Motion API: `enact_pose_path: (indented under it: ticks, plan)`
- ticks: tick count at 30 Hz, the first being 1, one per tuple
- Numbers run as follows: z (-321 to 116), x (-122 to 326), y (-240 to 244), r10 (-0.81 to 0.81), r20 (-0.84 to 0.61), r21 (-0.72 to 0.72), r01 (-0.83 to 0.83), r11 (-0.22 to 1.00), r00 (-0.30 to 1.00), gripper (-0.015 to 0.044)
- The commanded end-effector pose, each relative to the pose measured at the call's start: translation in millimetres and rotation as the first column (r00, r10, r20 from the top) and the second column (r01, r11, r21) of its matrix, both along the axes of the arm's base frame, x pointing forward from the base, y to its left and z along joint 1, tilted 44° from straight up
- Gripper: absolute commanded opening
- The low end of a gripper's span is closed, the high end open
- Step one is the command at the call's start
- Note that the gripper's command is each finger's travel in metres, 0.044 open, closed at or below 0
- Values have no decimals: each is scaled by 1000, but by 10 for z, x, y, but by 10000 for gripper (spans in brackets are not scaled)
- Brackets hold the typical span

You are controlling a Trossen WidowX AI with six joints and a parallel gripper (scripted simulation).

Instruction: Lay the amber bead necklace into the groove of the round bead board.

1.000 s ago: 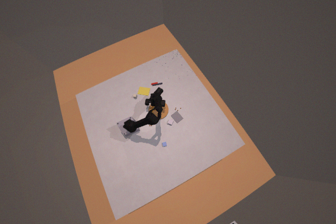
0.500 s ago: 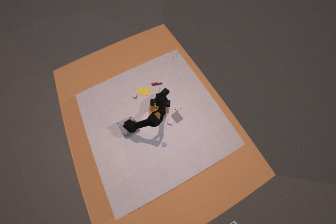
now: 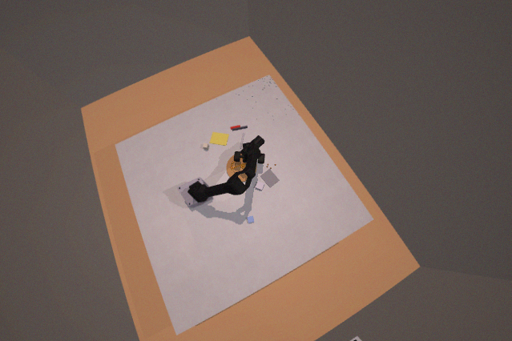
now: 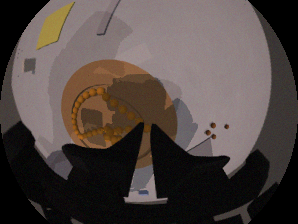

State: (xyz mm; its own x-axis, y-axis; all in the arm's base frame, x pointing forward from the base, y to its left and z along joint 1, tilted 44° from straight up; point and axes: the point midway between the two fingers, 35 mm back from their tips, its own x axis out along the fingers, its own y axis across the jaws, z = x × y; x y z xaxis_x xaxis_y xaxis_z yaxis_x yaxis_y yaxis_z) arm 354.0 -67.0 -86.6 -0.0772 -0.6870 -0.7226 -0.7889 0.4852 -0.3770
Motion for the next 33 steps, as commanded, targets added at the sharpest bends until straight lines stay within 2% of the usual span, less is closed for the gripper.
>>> enact_pose_path:
  ticks: [1, 17, 33]
  plan:
    - [19, 22, -20, 3, -1, -5, -3, 1000, 1000, 0]
    - [-38, 16, -76, 3, -1, -5, -3, 1000, 1000, 0]
    - [17, 24, -21, 3, 0, -5, -3, 1000, 1000, 420]
